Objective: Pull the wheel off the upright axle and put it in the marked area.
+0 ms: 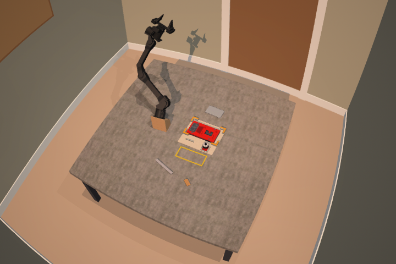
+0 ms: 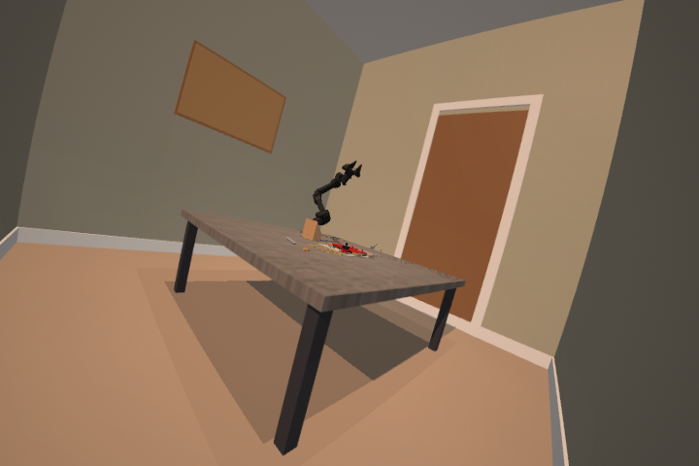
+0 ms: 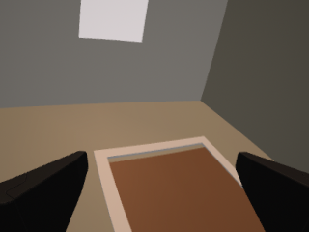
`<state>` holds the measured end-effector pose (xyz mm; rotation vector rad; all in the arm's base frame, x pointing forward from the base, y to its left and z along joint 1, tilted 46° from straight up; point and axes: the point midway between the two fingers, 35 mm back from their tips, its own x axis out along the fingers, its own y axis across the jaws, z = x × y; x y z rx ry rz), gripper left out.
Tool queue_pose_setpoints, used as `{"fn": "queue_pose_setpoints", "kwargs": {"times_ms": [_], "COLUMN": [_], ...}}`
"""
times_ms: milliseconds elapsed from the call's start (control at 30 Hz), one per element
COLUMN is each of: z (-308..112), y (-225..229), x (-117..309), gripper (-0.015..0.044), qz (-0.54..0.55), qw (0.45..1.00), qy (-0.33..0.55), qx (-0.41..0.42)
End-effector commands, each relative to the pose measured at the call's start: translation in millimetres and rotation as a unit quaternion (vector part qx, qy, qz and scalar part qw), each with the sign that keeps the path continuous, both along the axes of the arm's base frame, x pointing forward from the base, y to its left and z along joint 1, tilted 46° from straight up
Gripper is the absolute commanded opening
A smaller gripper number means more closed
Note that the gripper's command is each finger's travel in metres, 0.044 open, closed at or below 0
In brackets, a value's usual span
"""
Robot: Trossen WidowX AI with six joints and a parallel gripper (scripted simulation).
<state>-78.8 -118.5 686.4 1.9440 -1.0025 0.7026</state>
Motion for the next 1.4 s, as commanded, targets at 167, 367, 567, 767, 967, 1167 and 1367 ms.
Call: {"fn": "queue_pose_setpoints", "kwargs": {"times_ms": [167,367,567,767,967,1167,1367], "z": [-1.4,-2.1,-13.4,-37.8,-72.6,-101.1,-150.9], "y": [26.9,59.2,86.7,104.4,110.0,121.7,127.6], "x": [45.5,106.0,175.4,244.6,309.5,352.4,408.0], "gripper": [0.0300,0.0300,0.0300,0.0300,0.0300,0.0300,0.0300], "qz": [0.015,0.002,-0.009,-0.017,-0.022,-0.010,0.022], "qw": [0.997,0.987,0.968,0.938,0.902,0.868,0.817], "qy": [0.050,0.116,0.192,0.274,0.355,0.397,0.472], "qx": [-0.057,-0.110,-0.163,-0.210,-0.245,-0.298,-0.331]}}
